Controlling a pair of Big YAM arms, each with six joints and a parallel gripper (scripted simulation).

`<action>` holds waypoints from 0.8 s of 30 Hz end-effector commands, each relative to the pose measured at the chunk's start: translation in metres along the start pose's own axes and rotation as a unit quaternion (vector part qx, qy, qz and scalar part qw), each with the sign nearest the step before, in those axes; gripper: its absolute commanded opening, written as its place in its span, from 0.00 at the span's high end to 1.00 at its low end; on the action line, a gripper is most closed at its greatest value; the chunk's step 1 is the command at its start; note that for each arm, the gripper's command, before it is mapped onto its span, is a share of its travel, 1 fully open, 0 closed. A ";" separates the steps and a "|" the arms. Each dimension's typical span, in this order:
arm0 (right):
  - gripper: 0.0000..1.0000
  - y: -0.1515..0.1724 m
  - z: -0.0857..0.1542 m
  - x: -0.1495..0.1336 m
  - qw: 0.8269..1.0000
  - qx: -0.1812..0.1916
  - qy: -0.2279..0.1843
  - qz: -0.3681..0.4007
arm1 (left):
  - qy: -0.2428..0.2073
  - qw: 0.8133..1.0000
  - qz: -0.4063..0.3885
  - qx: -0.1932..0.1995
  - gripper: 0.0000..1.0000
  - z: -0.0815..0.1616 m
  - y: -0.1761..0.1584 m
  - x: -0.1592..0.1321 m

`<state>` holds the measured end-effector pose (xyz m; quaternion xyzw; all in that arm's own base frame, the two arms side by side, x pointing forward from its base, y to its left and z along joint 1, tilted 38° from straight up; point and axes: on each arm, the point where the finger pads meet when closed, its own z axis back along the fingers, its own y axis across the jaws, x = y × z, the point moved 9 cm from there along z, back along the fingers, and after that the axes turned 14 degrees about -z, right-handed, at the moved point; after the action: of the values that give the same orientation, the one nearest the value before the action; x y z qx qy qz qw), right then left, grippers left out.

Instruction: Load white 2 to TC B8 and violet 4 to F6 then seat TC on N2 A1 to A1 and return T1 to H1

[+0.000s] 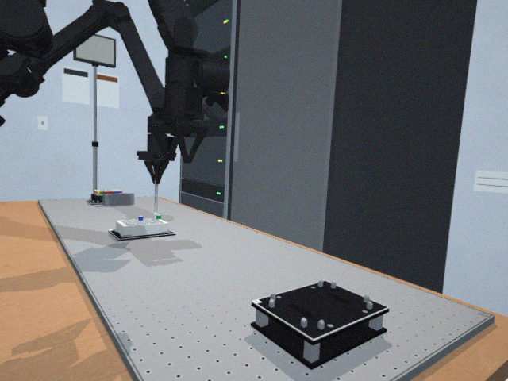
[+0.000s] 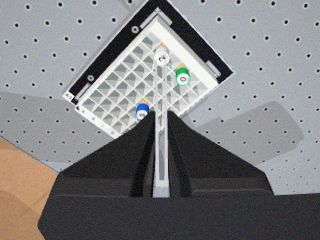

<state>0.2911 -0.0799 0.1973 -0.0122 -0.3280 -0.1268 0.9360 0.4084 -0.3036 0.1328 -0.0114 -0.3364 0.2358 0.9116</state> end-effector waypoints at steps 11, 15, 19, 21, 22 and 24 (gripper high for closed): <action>0.00 0.000 0.004 0.008 1.000 -0.001 -0.009 -0.001 | -0.004 1.000 0.010 -0.004 0.93 -0.011 -0.005 0.011; 0.00 0.000 0.004 0.008 1.000 -0.001 -0.009 -0.001 | -0.005 1.000 0.011 -0.006 0.93 -0.011 -0.007 0.012; 0.00 0.000 0.004 0.008 1.000 -0.001 -0.009 -0.001 | -0.005 1.000 0.011 -0.006 0.93 -0.012 -0.008 0.012; 0.00 0.000 0.004 0.008 1.000 -0.001 -0.009 -0.001 | -0.005 1.000 0.011 -0.006 0.93 -0.012 -0.008 0.012; 0.00 0.000 0.004 0.008 1.000 -0.001 -0.009 -0.001 | -0.006 1.000 0.012 -0.006 0.93 -0.012 -0.008 0.012; 0.00 0.000 0.004 0.008 1.000 -0.001 -0.009 -0.001 | -0.005 1.000 0.011 -0.006 0.93 -0.012 -0.008 0.013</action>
<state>0.2911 -0.0799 0.1973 -0.0122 -0.3280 -0.1268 0.9360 0.4104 -0.3026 0.1287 -0.0098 -0.3354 0.2356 0.9121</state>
